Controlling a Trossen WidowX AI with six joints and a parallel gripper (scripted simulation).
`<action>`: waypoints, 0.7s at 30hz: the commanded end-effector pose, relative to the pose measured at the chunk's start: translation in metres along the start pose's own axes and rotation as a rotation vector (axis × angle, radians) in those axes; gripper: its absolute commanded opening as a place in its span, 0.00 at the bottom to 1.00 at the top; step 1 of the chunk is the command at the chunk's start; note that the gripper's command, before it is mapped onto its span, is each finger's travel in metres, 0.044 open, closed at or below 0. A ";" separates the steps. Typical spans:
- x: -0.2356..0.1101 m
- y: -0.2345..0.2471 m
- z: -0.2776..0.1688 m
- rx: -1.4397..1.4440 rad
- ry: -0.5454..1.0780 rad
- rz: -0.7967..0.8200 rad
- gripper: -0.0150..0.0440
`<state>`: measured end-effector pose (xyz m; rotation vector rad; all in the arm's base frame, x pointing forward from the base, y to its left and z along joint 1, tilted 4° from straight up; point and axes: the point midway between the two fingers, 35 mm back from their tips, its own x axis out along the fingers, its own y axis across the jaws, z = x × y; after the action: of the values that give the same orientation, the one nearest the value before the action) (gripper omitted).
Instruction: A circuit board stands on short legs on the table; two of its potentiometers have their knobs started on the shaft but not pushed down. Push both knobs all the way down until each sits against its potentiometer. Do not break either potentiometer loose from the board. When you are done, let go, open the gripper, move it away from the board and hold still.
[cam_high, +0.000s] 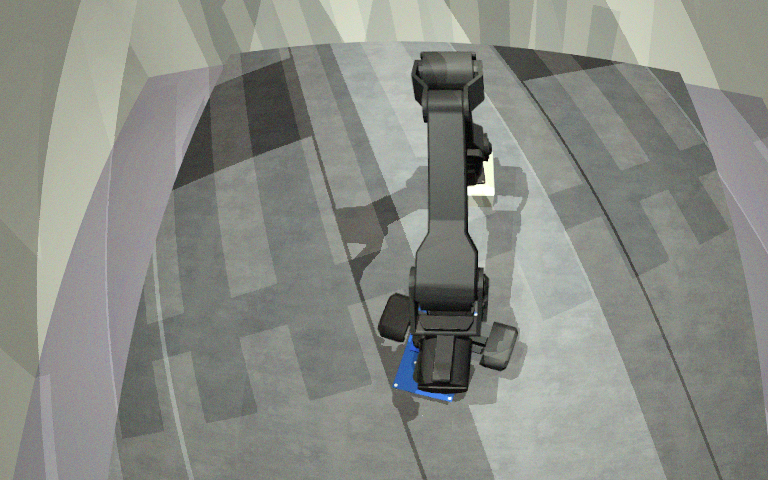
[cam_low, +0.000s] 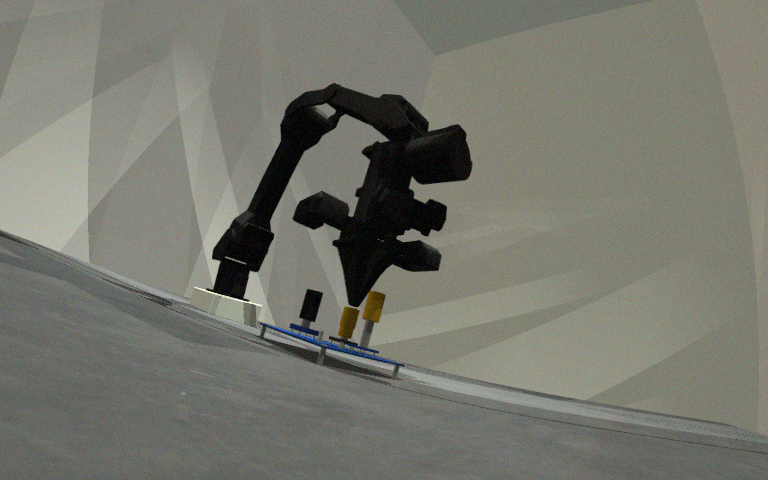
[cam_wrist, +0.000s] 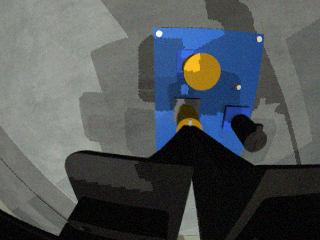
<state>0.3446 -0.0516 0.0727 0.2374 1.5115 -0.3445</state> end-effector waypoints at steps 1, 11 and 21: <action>-0.006 -0.001 0.000 0.000 0.001 -0.004 0.25; -0.006 0.000 0.000 -0.002 0.004 -0.001 0.52; -0.033 -0.005 -0.039 -0.015 -0.017 0.052 0.97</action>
<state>0.3277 -0.0437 0.0957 0.2583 1.4895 -0.3053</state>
